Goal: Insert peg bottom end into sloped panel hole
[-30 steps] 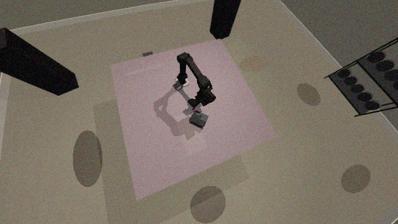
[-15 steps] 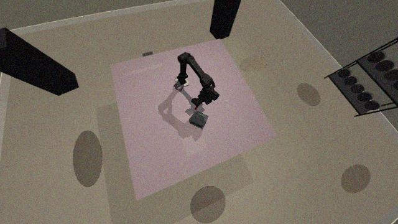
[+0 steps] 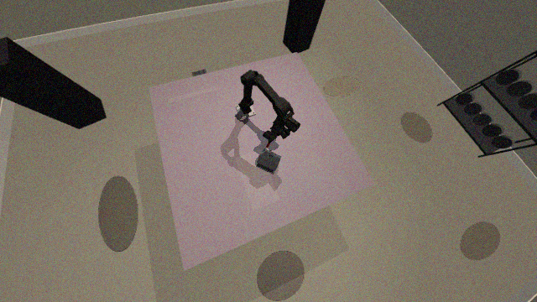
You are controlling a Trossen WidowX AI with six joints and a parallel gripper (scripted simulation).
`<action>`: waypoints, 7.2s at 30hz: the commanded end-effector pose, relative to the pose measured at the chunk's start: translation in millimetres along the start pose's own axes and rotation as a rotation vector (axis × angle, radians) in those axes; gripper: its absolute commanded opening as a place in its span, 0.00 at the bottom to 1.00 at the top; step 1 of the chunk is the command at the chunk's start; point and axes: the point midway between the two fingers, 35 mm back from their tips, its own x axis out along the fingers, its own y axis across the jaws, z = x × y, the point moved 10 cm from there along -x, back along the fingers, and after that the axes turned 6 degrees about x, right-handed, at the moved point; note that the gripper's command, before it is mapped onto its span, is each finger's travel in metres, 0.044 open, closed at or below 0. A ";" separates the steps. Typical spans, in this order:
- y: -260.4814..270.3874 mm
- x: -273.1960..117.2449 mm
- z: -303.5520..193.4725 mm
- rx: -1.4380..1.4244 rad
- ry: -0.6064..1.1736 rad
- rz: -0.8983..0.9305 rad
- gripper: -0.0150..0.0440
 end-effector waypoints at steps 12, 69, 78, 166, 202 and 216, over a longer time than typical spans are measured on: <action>17.5 -14.1 6.6 -0.084 -0.052 -0.046 0.25; 34.6 35.3 22.2 -0.186 -0.118 -0.106 0.25; 34.1 45.9 22.4 -0.186 -0.118 -0.107 0.25; 31.5 74.5 25.3 -0.180 -0.123 -0.112 0.25; 32.3 73.2 25.5 -0.176 -0.122 -0.114 0.97; 37.1 43.4 24.3 -0.179 -0.120 -0.107 1.00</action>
